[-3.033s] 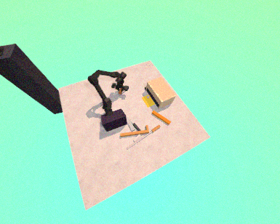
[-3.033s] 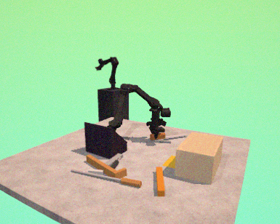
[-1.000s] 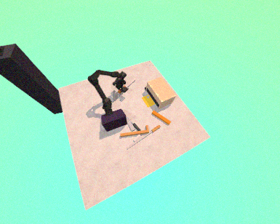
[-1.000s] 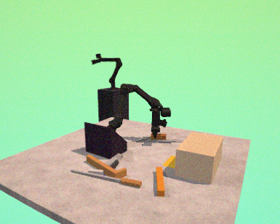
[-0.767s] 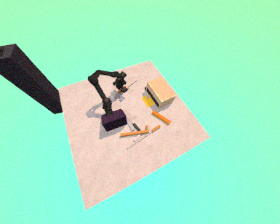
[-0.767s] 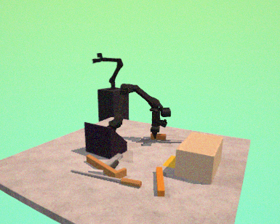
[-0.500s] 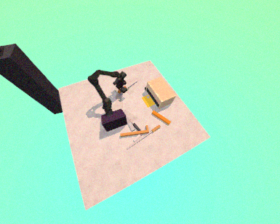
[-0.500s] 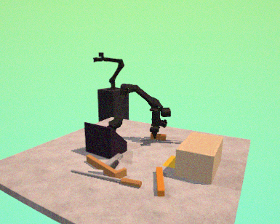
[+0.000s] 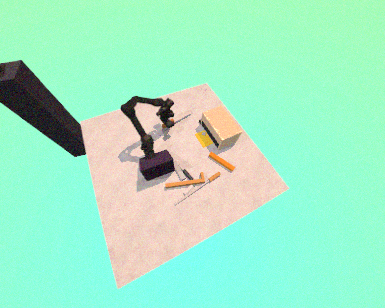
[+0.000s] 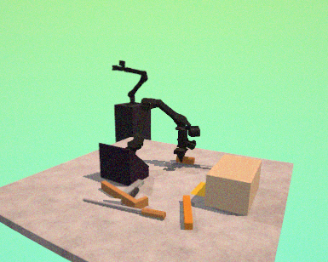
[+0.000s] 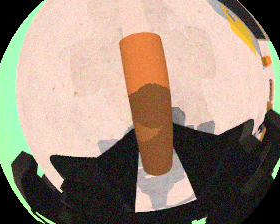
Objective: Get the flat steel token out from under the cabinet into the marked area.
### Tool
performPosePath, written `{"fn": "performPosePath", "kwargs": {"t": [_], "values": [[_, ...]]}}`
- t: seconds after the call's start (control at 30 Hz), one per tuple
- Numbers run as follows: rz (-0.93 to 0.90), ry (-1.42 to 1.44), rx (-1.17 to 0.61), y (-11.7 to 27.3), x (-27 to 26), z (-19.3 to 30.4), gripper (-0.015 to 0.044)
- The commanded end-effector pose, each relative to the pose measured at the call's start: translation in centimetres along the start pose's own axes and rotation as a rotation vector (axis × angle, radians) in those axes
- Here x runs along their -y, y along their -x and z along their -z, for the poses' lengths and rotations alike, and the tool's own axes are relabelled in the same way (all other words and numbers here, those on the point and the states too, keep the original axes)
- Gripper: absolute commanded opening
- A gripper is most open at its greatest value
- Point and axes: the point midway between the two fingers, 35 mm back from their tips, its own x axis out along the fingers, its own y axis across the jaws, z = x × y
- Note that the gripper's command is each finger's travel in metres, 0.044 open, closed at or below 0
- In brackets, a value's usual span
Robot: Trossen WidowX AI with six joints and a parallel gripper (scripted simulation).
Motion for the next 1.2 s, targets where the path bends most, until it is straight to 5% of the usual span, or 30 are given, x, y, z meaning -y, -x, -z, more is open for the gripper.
{"fn": "performPosePath", "kwargs": {"t": [0.0,1.17], "values": [[-0.001,-0.032,0.007,0.14,-0.08,-0.19,0.0000],[-0.002,-0.309,0.007,0.13,-0.08,-0.19,0.0000]]}}
